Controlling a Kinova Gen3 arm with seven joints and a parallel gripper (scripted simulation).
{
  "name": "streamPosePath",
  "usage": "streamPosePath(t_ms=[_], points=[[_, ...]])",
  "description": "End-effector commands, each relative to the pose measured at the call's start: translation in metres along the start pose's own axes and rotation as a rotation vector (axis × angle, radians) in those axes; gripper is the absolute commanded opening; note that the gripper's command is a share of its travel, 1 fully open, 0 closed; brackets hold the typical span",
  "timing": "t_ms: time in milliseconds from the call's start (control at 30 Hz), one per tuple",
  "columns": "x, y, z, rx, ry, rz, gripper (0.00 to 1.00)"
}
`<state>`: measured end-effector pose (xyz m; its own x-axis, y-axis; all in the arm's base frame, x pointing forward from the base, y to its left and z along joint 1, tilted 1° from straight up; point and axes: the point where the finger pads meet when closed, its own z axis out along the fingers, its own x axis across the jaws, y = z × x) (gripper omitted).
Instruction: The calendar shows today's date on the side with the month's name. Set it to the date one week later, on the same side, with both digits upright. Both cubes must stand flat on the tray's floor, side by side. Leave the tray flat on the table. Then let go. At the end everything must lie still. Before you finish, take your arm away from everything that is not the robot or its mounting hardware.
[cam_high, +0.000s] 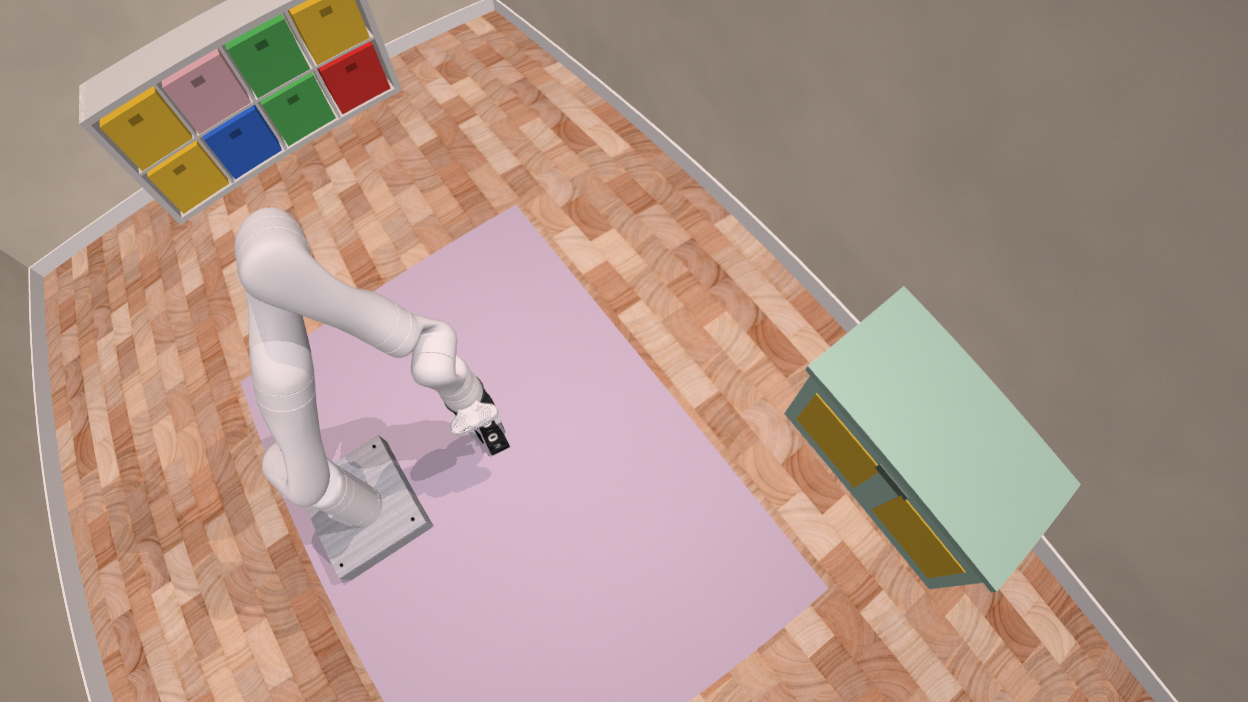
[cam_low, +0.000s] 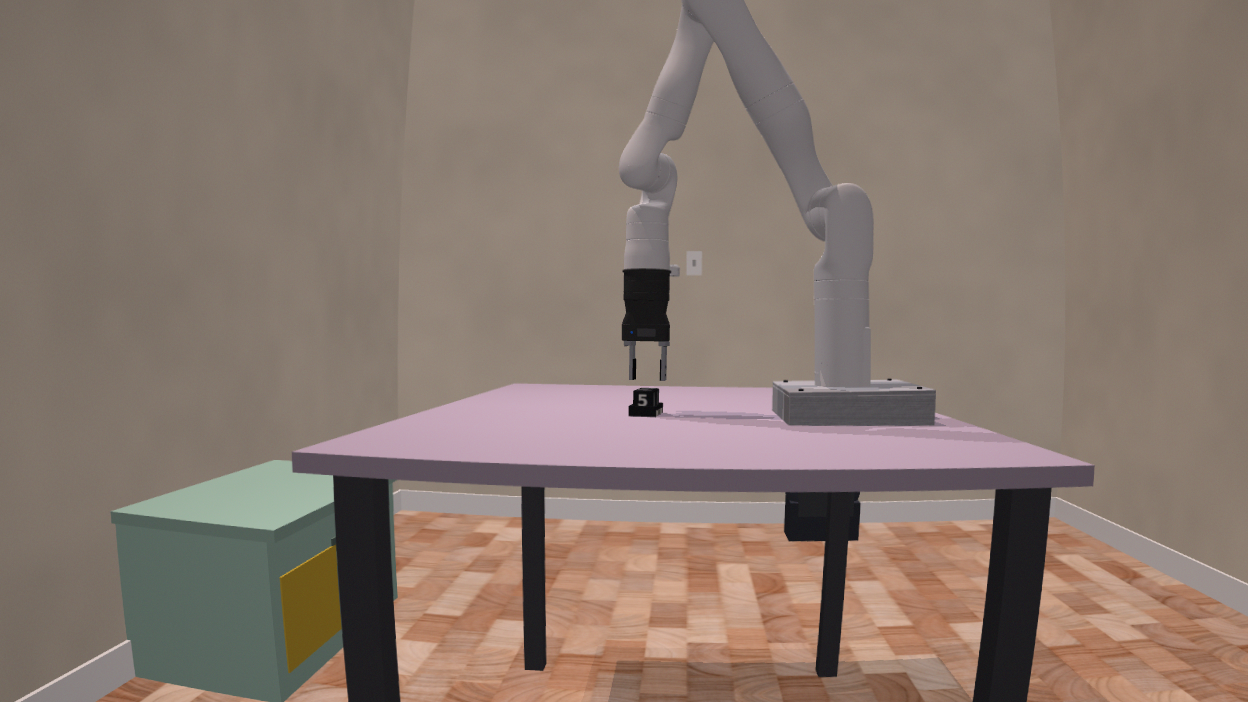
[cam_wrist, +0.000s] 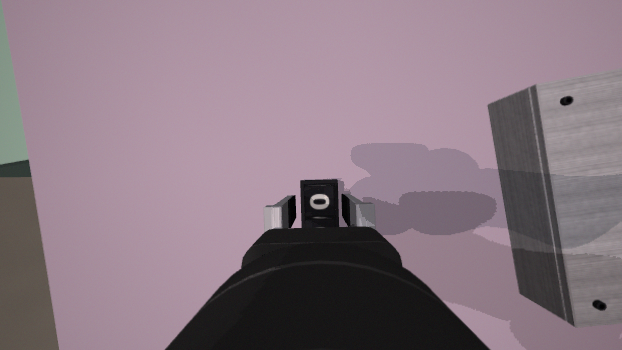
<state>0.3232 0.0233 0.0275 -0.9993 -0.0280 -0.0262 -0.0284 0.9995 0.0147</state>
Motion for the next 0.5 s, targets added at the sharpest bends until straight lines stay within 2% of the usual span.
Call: streamPosePath(t_ms=[0, 467], points=[[0.0009, -0.0021, 0.002, 0.002, 0.003, 0.005, 0.9], [0.0009, -0.002, 0.0061, 0.002, 0.003, 0.005, 0.9]])
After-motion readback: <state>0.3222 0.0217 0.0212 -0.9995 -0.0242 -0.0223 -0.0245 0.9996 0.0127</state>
